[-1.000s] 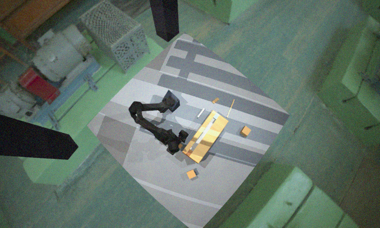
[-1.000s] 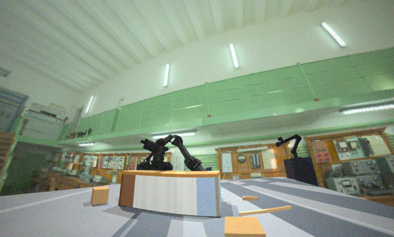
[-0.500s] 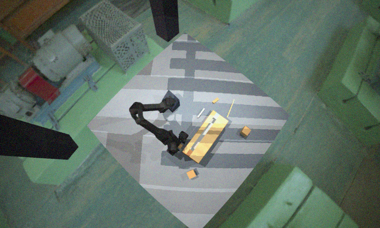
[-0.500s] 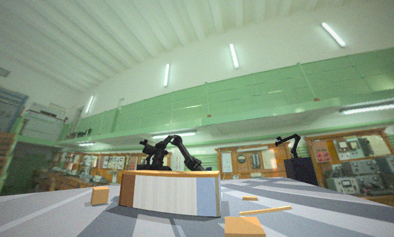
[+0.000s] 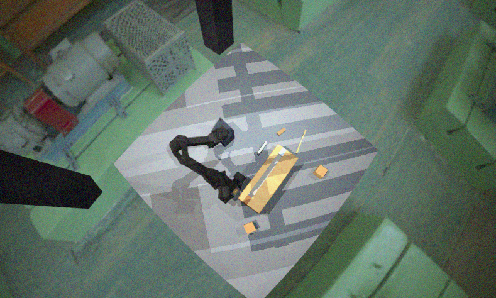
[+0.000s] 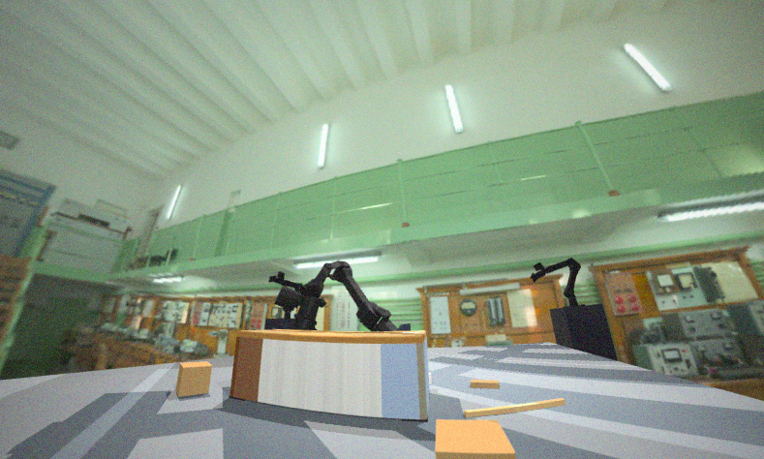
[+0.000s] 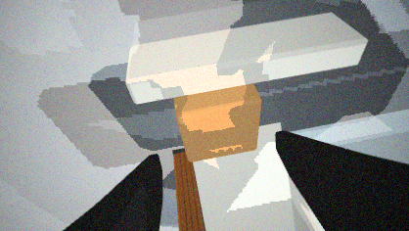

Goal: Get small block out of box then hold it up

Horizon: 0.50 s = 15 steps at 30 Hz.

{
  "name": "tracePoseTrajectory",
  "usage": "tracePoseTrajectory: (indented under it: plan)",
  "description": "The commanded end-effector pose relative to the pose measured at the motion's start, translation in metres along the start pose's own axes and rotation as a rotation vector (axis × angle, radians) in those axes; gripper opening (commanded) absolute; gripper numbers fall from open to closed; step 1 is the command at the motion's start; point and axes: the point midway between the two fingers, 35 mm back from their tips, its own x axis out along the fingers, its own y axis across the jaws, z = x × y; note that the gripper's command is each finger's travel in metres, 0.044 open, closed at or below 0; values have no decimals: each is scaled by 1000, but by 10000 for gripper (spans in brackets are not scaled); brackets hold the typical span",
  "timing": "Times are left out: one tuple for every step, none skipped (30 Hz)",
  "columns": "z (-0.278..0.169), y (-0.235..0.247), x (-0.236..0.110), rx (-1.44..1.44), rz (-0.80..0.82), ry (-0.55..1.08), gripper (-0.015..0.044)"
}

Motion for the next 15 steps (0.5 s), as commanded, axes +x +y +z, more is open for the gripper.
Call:
tracePoseTrajectory:
  plan:
    - [4,-2,7,-9,-7,-5,285]
    - [5,-2,8,-9,-6,-5,285]
    - [6,-2,10,-9,-6,-5,285]
    - [7,-2,11,-9,-6,-5,285]
    - [8,-2,12,-9,-5,-5,285]
    - [9,-2,14,-9,-5,-5,285]
    - [10,-2,15,-9,-5,-5,285]
    - [10,-2,15,-10,-5,-5,285]
    - [10,-2,16,-10,-5,-5,285]
    - [10,-2,16,-10,-5,-5,259]
    - [10,-2,16,-10,-5,-5,233]
    - [10,-2,16,-10,-5,-5,206]
    - [10,-2,16,-10,-5,-5,180]
    - [10,-2,16,-10,-5,-5,154]
    - [10,-2,16,-10,-5,-5,127]
